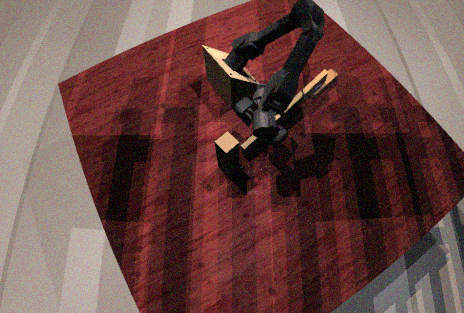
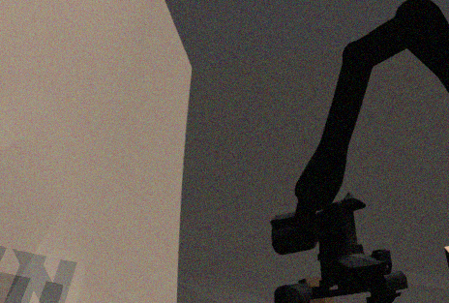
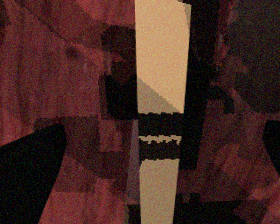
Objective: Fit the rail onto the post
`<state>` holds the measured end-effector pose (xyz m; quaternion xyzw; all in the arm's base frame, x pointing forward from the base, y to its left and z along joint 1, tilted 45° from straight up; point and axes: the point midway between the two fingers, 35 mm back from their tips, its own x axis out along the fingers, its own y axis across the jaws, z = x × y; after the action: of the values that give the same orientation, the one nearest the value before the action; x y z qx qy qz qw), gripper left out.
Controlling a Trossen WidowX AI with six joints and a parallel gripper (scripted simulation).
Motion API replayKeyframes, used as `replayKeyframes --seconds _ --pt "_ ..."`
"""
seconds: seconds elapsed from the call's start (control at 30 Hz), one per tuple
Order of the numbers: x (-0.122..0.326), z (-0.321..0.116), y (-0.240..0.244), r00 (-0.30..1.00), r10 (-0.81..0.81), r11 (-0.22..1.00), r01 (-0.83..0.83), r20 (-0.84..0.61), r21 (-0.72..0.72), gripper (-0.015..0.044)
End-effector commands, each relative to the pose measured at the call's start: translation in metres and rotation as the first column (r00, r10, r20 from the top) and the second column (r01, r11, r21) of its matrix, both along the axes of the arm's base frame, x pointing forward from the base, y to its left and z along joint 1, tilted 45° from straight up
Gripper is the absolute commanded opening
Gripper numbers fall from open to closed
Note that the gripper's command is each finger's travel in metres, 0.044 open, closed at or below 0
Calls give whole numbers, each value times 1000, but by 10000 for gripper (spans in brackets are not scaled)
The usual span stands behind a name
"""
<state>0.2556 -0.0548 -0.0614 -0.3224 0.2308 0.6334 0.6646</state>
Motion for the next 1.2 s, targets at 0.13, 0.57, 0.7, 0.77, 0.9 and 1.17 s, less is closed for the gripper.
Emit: replayKeyframes --seconds 0.13,0.57,0.7,0.77,0.9,1.17 --pt "1 -10 10 1000 -6 1000 6 -4 5 440" --pt "1 -24 25 1000 -6 1000 6 -3 8 440" --pt "1 -28 30 1000 -6 1000 6 -3 9 440" --pt "1 -30 32 1000 -6 1000 6 -3 10 440" --pt "1 -31 34 1000 -6 1000 6 -3 10 414" --pt "1 -31 34 1000 -6 1000 6 -3 10 204"
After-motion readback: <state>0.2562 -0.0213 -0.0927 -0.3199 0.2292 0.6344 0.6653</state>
